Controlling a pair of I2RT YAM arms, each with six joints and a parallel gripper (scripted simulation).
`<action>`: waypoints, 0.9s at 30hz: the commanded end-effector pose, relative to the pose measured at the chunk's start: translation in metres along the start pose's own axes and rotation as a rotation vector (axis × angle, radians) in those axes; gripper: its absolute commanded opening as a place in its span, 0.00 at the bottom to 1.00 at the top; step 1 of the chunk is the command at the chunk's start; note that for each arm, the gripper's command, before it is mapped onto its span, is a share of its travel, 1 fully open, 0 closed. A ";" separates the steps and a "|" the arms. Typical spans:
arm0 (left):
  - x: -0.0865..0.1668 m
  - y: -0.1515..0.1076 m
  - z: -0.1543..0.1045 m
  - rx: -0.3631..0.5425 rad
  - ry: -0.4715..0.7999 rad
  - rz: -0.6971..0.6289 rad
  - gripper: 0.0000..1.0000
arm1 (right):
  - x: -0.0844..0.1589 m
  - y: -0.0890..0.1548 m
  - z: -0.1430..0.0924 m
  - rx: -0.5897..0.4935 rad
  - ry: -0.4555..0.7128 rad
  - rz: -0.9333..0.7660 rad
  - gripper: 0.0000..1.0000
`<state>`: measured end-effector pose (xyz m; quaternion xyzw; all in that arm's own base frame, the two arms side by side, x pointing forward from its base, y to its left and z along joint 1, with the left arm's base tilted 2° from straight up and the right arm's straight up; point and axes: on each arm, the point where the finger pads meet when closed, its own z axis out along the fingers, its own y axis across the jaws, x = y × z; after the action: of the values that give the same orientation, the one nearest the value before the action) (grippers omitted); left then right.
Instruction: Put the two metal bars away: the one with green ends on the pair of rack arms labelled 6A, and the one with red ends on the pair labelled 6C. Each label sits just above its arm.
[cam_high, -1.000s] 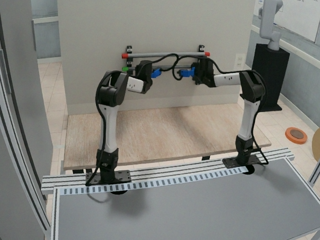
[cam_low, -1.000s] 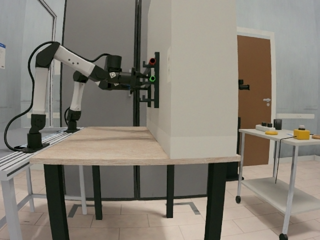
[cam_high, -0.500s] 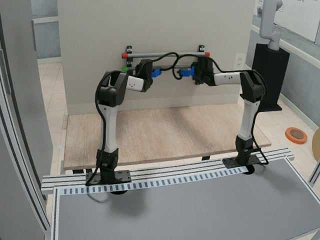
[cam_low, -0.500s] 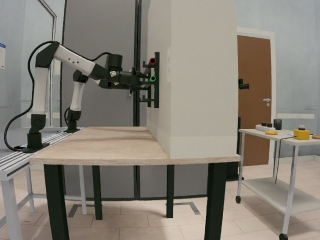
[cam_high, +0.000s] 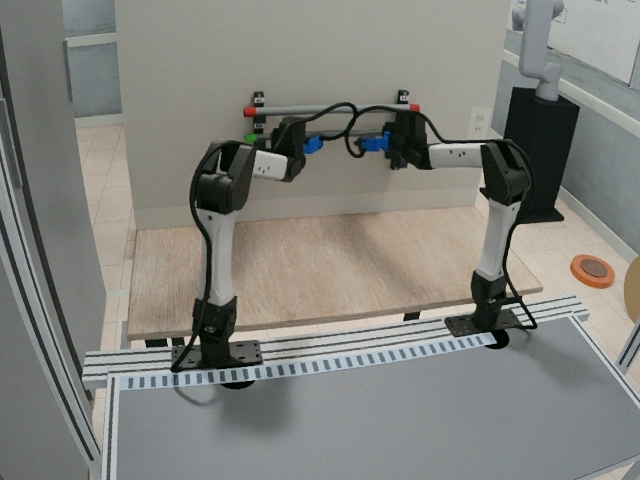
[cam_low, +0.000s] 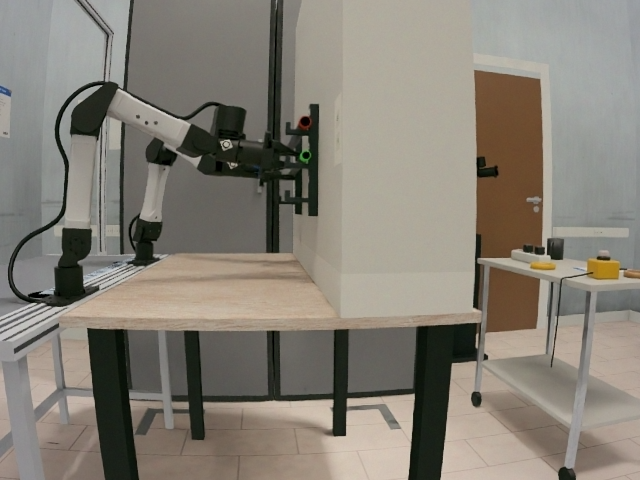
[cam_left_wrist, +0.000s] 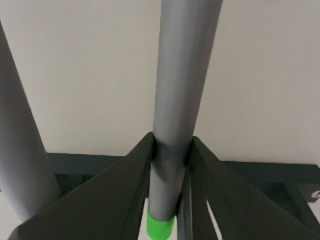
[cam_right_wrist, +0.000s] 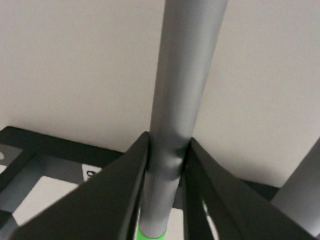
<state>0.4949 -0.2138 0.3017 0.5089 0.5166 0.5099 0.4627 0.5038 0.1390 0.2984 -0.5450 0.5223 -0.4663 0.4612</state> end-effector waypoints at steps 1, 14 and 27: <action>-0.005 0.045 -0.009 -0.076 -0.037 -0.022 0.00 | 0.000 -0.065 -0.018 0.137 -0.008 0.025 0.00; -0.005 0.052 -0.010 -0.076 -0.037 -0.022 0.00 | 0.000 -0.072 -0.019 0.137 -0.008 0.025 0.00; -0.004 0.060 -0.010 -0.076 -0.037 -0.022 0.00 | 0.001 -0.079 -0.020 0.137 -0.008 0.025 0.00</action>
<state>0.4950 -0.2148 0.3043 0.5165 0.5232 0.5048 0.4524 0.5044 0.1383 0.3050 -0.5520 0.5268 -0.4636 0.4505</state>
